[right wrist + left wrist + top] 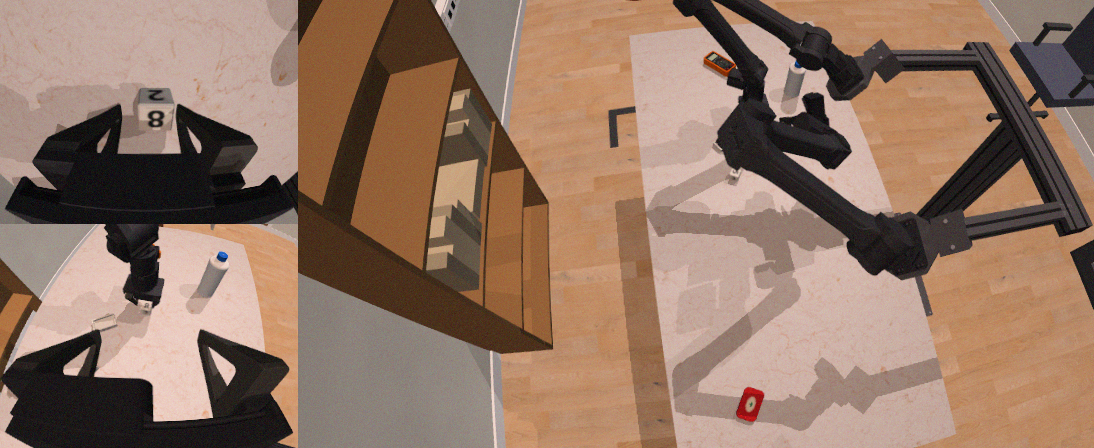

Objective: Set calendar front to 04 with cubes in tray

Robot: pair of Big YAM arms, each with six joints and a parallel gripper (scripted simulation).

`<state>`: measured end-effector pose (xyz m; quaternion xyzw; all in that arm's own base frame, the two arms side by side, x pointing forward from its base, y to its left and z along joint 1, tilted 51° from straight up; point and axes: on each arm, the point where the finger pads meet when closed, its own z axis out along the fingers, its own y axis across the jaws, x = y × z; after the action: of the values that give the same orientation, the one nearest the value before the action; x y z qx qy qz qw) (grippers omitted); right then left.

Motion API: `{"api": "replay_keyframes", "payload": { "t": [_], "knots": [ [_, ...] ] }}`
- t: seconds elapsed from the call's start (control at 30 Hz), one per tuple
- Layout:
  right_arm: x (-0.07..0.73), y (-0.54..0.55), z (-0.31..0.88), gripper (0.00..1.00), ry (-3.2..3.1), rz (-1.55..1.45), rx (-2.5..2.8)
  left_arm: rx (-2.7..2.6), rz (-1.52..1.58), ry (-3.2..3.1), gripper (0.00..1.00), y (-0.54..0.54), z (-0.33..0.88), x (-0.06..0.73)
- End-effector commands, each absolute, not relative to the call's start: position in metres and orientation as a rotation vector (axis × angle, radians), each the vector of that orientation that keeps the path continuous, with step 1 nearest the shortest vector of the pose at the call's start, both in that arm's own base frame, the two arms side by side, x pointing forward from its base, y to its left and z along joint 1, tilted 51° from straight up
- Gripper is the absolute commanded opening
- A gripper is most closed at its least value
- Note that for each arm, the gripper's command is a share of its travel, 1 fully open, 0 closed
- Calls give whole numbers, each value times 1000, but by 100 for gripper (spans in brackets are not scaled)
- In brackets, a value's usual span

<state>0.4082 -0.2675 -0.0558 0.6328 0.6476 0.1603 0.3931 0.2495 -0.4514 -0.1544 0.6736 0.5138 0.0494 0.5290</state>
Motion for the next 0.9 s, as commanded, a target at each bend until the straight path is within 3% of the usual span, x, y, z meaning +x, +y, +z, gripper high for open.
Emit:
{"api": "replay_keyframes", "payload": {
  "t": [0.0, 0.2, 0.23, 0.3, 0.4, 0.87],
  "knots": [
    [393, -256, -56, 55, 1654, 409, 1640, 1592, 109, 1220, 100, -457, -148, 250],
    [381, -257, -48, 55, 1654, 399, 1637, 1592, 109, 1220, 100, -457, -148, 250],
    [380, -255, -46, 67, 1659, 400, 1631, 1592, 109, 1220, 100, -457, -148, 250],
    [380, -255, -46, 67, 1659, 400, 1631, 1592, 109, 1220, 100, -457, -148, 250],
    [371, -253, -39, 100, 1657, 398, 1632, 1592, 109, 1220, 100, -457, -148, 250],
    [365, -252, -30, 100, 1649, 411, 1598, 1592, 109, 1220, 100, -457, -148, 250]
  ]
}}
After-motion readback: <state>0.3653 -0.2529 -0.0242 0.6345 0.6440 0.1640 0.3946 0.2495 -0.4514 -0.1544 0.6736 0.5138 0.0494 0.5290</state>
